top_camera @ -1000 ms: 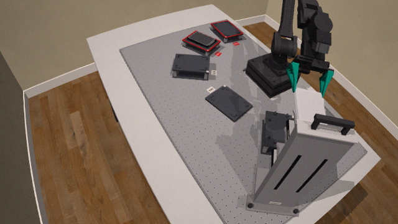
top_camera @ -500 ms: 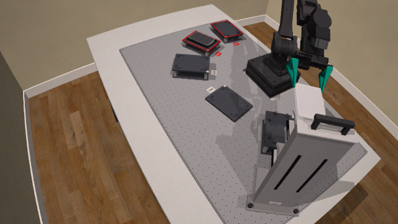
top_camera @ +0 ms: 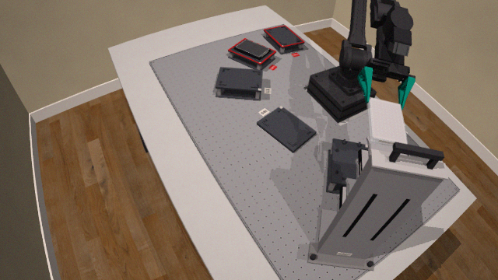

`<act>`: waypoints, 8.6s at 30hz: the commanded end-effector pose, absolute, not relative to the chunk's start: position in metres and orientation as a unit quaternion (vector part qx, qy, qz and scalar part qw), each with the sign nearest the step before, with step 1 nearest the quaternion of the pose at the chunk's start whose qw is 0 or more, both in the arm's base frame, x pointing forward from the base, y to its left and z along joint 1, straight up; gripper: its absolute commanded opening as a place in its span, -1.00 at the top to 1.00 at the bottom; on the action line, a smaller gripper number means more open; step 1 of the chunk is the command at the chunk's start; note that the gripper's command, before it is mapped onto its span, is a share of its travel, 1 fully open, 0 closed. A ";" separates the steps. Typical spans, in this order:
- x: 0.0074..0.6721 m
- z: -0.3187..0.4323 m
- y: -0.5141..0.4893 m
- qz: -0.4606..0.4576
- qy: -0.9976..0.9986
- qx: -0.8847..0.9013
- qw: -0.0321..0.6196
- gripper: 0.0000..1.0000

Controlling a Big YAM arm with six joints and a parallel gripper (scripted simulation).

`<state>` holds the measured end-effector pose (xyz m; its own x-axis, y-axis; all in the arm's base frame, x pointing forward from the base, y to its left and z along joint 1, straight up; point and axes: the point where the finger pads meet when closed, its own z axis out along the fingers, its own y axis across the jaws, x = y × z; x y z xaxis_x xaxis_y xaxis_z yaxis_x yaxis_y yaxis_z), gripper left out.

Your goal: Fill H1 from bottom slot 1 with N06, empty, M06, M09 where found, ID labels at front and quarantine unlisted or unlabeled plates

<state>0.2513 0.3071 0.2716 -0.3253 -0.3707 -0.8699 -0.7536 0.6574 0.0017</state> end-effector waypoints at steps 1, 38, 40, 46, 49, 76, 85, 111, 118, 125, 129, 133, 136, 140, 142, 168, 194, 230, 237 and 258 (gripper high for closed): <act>0.246 0.279 0.306 0.215 0.784 -0.354 0.462 -0.72; 0.220 0.288 0.275 0.219 0.781 -0.351 0.468 -0.72; 0.217 0.278 0.271 0.216 0.784 -0.353 0.463 -0.72; 0.212 0.278 0.266 0.216 0.784 -0.352 0.463 -0.72; 0.209 0.273 0.264 0.215 0.785 -0.355 0.460 -0.72; 0.189 0.265 0.240 0.215 0.785 -0.355 0.459 -0.72; 0.196 0.306 0.247 0.232 0.765 -0.342 0.493 -0.72; 0.193 0.258 0.243 0.221 0.779 -0.349 0.472 -0.72; 0.193 0.252 0.243 0.219 0.780 -0.350 0.470 -0.72; 0.193 0.247 0.244 0.218 0.781 -0.351 0.468 -0.72; 0.193 0.248 0.244 0.219 0.780 -0.351 0.469 -0.72; 0.194 0.255 0.245 0.223 0.777 -0.348 0.475 -0.72; 0.194 0.252 0.245 0.222 0.778 -0.349 0.474 -0.72; 0.194 0.250 0.245 0.222 0.778 -0.349 0.474 -0.72; 0.193 0.243 0.244 0.220 0.780 -0.351 0.469 -0.72; 0.193 0.234 0.245 0.221 0.779 -0.351 0.471 -0.72; 0.193 0.223 0.246 0.221 0.779 -0.351 0.471 -0.72; 0.193 0.206 0.245 0.221 0.779 -0.351 0.471 -0.72; 0.194 0.205 0.246 0.221 0.779 -0.351 0.471 -0.72; 0.194 0.197 0.247 0.221 0.779 -0.351 0.471 -0.72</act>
<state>0.1907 0.2383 0.1775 -0.3304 -0.3775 -0.8650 -0.7540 0.6568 0.0014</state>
